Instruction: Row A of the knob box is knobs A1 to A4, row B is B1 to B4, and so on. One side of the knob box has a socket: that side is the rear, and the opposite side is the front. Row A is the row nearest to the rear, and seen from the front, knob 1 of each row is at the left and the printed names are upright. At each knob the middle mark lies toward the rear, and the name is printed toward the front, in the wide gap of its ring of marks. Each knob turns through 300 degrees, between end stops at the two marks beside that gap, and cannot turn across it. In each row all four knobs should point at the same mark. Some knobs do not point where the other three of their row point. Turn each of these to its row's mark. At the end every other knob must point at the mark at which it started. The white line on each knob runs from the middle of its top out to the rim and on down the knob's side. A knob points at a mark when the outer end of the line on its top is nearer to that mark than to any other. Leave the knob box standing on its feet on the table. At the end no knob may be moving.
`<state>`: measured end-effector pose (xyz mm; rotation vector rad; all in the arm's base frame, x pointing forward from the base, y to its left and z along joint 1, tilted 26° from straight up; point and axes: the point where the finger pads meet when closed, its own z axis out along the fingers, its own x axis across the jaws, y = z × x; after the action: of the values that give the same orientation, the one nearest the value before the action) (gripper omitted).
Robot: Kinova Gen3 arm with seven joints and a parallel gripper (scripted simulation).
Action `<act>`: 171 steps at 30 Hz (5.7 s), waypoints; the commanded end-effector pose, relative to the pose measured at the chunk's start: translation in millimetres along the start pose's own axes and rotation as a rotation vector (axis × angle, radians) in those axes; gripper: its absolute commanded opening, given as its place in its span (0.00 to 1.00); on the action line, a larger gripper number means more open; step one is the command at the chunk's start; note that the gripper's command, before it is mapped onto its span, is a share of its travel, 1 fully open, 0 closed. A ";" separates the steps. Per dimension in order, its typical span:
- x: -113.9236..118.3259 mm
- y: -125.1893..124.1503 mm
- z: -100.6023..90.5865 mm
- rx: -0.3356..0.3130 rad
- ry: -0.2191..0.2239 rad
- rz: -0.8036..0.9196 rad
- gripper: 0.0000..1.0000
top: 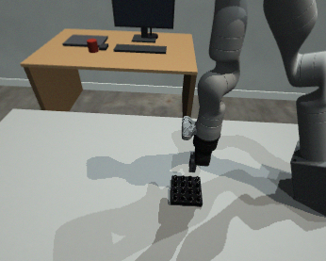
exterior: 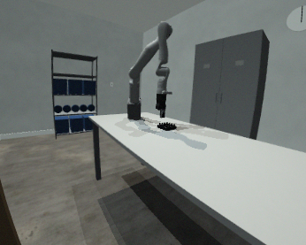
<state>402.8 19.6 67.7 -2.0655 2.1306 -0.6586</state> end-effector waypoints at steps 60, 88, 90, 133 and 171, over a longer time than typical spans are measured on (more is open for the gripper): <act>-0.8 -0.7 20.2 -0.001 0.001 0.000 0.46; -1.5 -1.3 41.8 -0.001 0.001 0.000 0.46; -1.5 -1.3 41.8 -0.001 0.001 0.000 0.46; -1.5 -1.3 42.9 -0.001 0.001 0.000 0.46; -1.5 -1.3 55.8 0.000 0.001 0.000 0.46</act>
<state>424.4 7.7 17.3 -2.0664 2.1324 -0.6591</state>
